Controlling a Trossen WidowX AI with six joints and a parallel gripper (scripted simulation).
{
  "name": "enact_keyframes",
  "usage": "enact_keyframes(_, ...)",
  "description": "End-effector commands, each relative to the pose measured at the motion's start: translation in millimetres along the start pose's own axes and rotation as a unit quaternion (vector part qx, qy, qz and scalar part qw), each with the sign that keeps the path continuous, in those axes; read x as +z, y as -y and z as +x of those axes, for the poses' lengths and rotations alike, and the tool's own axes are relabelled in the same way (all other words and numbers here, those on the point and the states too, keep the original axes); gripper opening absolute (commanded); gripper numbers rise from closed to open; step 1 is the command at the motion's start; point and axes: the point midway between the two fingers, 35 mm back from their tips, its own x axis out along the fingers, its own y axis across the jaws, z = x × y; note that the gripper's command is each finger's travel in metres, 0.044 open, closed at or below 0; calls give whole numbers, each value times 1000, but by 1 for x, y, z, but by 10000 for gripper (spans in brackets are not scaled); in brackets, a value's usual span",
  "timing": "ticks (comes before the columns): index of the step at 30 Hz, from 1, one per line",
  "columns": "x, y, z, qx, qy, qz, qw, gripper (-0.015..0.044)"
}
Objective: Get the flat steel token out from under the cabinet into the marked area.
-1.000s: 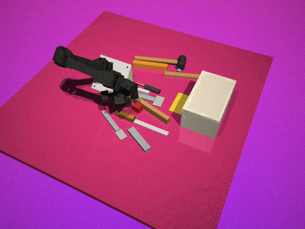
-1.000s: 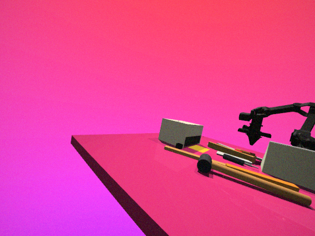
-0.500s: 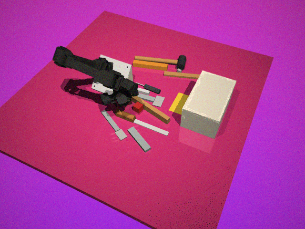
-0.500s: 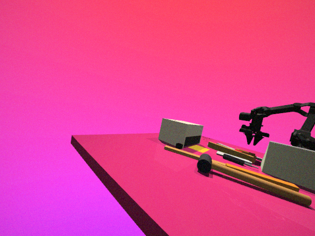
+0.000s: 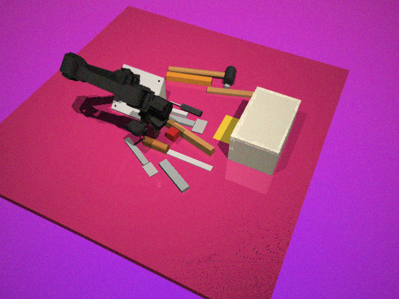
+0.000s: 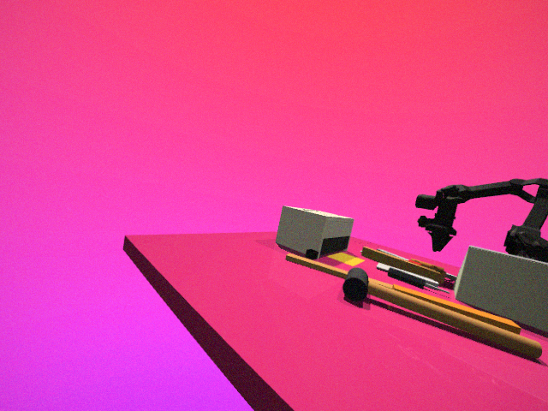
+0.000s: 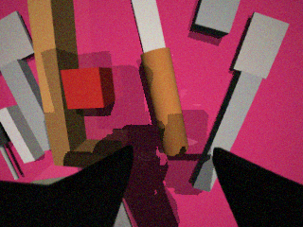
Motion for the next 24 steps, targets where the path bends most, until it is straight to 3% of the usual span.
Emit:
enact_keyframes(1,2,0,-1,1,0,-71,997,270)
enact_keyframes(10,3,0,-1,1,1,-113,994,270)
enact_keyframes(18,3,0,34,0,1,-113,994,270)
enact_keyframes(24,3,1,38,0,1,-113,994,270)
